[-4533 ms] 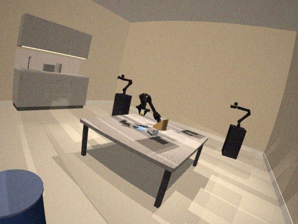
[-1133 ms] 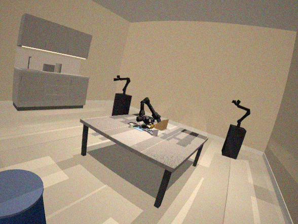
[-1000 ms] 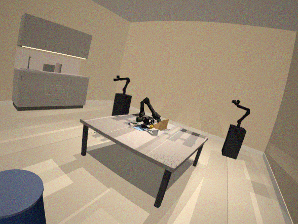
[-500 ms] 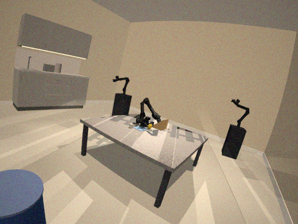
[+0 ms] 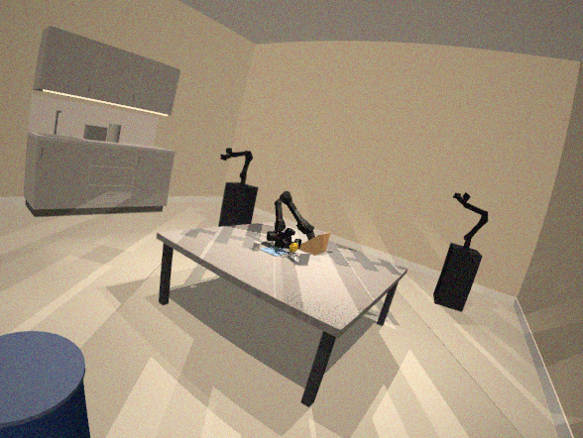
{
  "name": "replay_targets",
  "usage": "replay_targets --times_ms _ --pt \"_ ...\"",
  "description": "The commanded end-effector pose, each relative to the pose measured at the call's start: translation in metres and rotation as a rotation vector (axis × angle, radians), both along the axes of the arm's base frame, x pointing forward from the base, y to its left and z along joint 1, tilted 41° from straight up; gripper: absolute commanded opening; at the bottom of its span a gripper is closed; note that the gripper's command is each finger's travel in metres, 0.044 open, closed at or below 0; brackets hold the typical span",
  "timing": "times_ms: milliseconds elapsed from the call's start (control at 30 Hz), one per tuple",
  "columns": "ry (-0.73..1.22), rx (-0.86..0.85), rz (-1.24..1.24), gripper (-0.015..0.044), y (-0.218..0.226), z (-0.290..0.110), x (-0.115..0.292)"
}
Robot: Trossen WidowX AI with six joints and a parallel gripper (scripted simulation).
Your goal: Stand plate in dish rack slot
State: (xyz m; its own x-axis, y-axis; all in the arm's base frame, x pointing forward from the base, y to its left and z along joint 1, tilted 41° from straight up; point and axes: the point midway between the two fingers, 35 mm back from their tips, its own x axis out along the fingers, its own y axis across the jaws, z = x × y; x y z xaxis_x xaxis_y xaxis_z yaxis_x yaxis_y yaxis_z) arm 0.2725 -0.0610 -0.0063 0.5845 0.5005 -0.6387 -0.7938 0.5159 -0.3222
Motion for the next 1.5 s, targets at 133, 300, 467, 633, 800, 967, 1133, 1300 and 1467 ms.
replay_targets --times_ms 133,300,467,633,800,967,1133,1300,1467 --pt "0.011 0.005 -0.002 0.0 0.007 -0.008 0.002" --pt "0.004 0.003 0.001 0.0 0.012 -0.013 0.007" --pt "0.003 0.002 0.002 0.0 0.014 -0.015 0.008" --pt "-0.002 0.001 0.004 0.0 0.019 -0.02 0.012" --pt "-0.008 -0.002 0.007 0.0 0.008 -0.033 0.009" --pt "0.003 -0.001 0.001 0.0 0.009 -0.033 0.008" --pt "0.007 -0.001 0.0 0.0 0.01 -0.033 0.007" --pt "0.007 -0.001 0.0 0.0 0.01 -0.033 0.007" --pt "0.003 -0.003 0.002 0.0131 0.009 -0.033 0.007"
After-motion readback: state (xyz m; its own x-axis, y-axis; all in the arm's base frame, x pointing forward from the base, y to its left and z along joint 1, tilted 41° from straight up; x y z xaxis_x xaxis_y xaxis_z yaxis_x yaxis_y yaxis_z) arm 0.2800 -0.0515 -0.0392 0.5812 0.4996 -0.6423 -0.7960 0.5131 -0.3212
